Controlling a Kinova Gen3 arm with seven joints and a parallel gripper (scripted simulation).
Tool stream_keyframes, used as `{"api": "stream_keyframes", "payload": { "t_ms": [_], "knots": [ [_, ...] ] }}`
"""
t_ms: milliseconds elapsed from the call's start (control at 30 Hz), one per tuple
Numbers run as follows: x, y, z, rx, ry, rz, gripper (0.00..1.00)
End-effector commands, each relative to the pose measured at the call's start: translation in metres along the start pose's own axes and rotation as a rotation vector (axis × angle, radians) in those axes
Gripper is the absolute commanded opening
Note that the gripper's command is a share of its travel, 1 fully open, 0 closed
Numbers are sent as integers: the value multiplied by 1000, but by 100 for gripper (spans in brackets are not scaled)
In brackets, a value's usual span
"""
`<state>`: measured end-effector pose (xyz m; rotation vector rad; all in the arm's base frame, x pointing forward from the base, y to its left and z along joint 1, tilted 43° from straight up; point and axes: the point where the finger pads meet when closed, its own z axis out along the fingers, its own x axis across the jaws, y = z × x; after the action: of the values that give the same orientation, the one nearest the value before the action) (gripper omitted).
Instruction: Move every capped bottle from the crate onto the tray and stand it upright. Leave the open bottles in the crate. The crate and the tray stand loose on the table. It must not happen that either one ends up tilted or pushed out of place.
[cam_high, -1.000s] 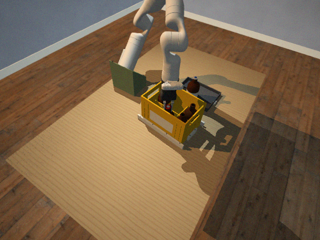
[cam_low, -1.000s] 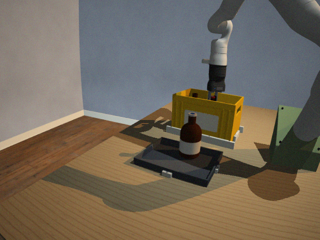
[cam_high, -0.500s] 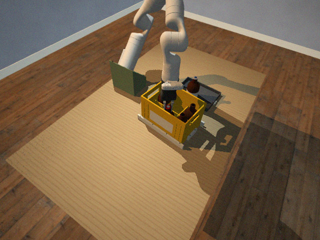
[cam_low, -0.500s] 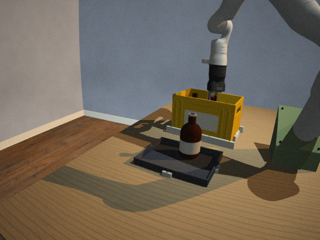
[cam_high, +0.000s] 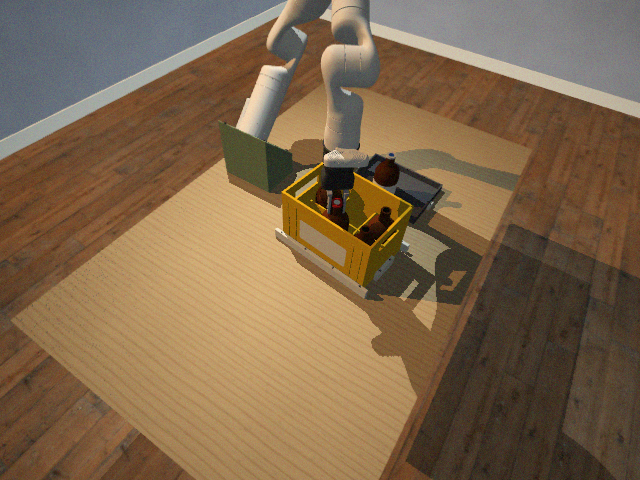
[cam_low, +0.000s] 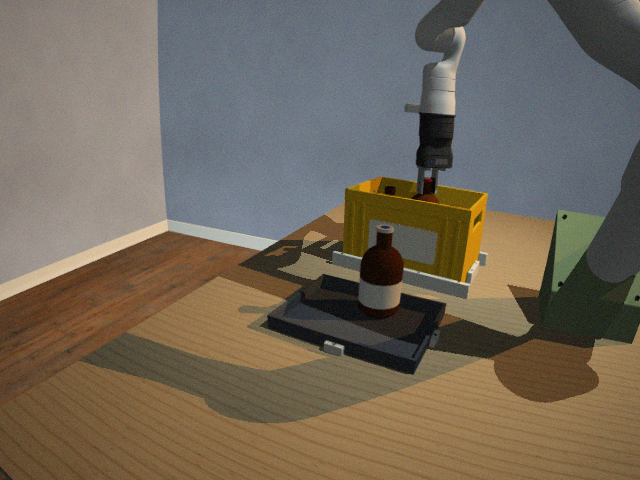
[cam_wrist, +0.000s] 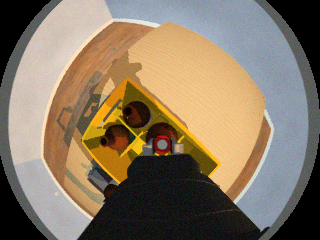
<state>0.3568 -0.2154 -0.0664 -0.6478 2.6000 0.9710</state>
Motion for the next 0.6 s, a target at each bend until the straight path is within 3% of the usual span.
{"api": "stream_keyframes", "payload": {
  "t_ms": [0,133,567],
  "knots": [
    [-1,-4,-14,16,-2,-1,0],
    [0,-2,-16,7,-1,0,0],
    [-1,-4,-60,15,-2,-1,0]
  ]
}}
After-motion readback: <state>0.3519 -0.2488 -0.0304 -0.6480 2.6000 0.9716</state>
